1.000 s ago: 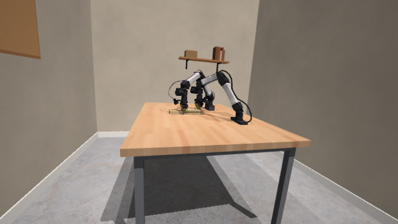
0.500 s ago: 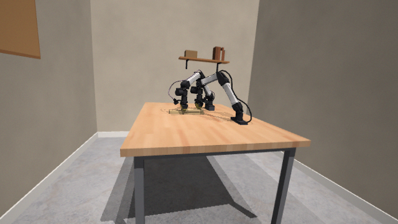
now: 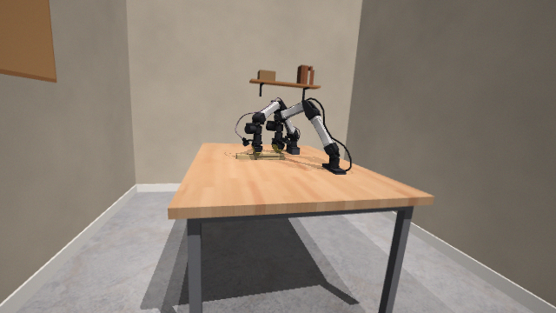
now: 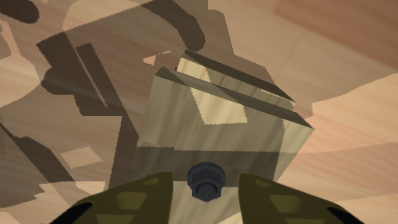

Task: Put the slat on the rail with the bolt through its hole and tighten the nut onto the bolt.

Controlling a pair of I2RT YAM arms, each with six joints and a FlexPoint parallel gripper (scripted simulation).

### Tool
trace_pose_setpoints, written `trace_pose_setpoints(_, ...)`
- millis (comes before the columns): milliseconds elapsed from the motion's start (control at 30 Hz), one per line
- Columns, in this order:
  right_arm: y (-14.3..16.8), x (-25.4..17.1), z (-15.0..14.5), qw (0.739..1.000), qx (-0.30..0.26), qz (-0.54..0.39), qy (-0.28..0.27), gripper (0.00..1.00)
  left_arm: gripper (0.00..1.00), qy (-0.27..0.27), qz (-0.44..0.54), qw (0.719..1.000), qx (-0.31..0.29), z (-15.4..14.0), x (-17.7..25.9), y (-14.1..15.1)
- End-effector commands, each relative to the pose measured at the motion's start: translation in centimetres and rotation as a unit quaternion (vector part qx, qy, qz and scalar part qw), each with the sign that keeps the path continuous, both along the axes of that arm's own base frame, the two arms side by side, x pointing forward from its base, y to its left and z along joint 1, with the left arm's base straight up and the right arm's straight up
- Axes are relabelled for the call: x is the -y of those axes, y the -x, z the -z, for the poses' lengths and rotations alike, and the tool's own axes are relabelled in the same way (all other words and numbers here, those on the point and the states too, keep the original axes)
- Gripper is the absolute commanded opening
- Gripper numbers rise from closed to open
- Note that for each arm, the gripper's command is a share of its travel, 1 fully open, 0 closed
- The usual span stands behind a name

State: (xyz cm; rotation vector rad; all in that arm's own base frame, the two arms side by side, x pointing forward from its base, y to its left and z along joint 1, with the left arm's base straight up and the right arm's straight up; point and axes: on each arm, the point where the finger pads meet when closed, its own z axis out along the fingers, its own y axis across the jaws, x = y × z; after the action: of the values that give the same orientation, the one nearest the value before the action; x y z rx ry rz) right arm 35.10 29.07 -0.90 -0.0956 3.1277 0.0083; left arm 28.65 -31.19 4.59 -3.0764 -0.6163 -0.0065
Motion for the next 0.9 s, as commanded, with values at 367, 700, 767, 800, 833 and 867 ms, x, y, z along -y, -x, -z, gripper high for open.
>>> trace_pose_setpoints(367, -0.3, -0.1, -0.5, 1.0, 0.006, 0.0, -0.005, 0.67, 0.36, 0.006, -0.062, 0.998, 0.004, -0.6, 0.2, 0.0)
trace_pose_setpoints(700, -0.3, -0.1, -0.5, 1.0, 0.006, 0.0, -0.005, 0.67, 0.36, 0.012, -0.373, 0.928, 0.004, -1.1, 0.3, -0.1)
trace_pose_setpoints(767, -0.3, -0.1, -0.5, 1.0, 0.006, 0.0, -0.005, 0.67, 0.36, 0.013, -0.426, 0.905, 0.004, -1.2, 0.3, -0.1)
trace_pose_setpoints(800, -0.3, -0.1, -0.5, 1.0, 0.006, 0.0, -0.005, 0.67, 0.36, 0.013, -0.452, 0.892, 0.003, -1.3, 0.3, -0.1)
trace_pose_setpoints(833, -0.3, -0.1, -0.5, 1.0, 0.006, 0.0, -0.005, 0.67, 0.36, 0.013, -0.477, 0.879, 0.003, -1.3, 0.3, -0.1)
trace_pose_setpoints(867, -0.3, -0.1, -0.5, 1.0, 0.006, 0.0, -0.005, 0.67, 0.36, 0.014, -0.503, 0.864, 0.002, -1.4, 0.3, -0.1)
